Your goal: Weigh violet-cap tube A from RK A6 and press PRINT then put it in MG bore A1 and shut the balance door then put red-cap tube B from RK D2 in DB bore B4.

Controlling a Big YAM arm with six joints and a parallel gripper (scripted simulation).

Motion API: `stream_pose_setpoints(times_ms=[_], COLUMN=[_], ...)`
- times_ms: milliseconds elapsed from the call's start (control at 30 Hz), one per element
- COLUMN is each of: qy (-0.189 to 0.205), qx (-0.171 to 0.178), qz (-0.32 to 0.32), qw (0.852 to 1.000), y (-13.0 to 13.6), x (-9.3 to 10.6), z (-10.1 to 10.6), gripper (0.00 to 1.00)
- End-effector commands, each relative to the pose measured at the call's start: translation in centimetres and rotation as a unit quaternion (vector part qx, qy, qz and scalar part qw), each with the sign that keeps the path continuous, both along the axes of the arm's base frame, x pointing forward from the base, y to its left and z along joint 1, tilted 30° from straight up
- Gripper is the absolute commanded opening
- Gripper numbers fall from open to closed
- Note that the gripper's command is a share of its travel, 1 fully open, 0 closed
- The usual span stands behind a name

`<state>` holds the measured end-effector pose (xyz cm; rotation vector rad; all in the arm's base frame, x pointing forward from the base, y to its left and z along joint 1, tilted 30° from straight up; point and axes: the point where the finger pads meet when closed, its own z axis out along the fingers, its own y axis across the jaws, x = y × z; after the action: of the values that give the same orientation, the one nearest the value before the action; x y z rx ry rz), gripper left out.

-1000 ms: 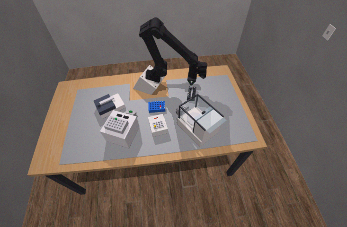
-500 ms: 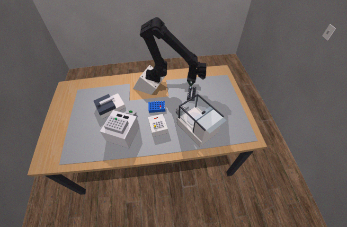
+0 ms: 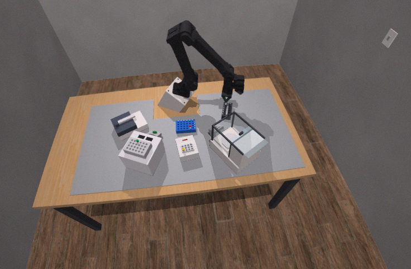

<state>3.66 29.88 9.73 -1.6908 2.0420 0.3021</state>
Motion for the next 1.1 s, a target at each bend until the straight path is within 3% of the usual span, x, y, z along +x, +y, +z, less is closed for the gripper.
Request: stream_pose_setpoints(times_ms=[0, 1067], qy=[-0.002, -0.002], qx=[0.002, 0.002], qz=[0.001, 0.001], qw=[1.000, 1.000], y=[0.4, 1.0], x=[0.3, 0.6], z=[-0.4, -1.6], gripper=[0.09, 0.09])
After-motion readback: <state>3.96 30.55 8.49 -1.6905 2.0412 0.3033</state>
